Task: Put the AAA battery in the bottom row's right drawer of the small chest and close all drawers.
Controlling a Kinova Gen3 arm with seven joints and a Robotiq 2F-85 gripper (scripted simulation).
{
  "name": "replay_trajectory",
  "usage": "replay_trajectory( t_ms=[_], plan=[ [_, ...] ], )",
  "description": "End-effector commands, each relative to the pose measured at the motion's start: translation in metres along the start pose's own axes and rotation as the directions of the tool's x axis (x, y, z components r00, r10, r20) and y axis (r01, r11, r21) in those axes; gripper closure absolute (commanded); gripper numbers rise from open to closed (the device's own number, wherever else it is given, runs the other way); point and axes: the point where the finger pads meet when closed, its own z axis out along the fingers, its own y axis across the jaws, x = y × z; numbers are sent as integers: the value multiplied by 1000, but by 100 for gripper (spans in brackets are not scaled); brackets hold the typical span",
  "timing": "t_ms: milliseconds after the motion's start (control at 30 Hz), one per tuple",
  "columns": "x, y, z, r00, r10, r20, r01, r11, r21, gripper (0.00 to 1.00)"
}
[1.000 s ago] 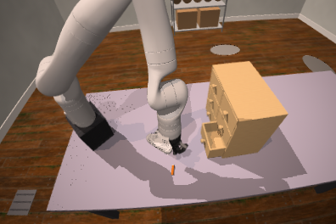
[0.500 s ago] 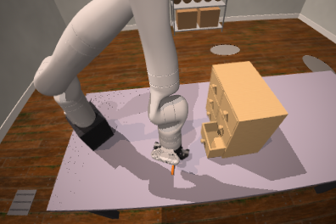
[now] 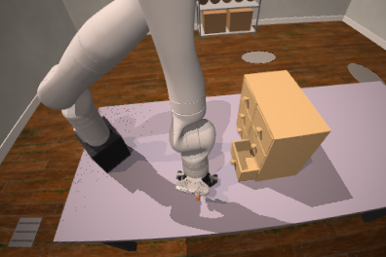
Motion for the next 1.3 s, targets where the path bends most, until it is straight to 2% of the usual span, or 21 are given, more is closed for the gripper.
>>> replay_trajectory(
  t_ms=[0,333,367,1267],
  plan=[
    [4,1,1,1000,2,0,-2,1000,1,67],
    [5,0,2,1000,-13,1,13,1000,2,67],
    [5,0,2,1000,-13,1,13,1000,2,76],
    [5,0,4,1000,-13,1,13,1000,2,76]
  ],
)
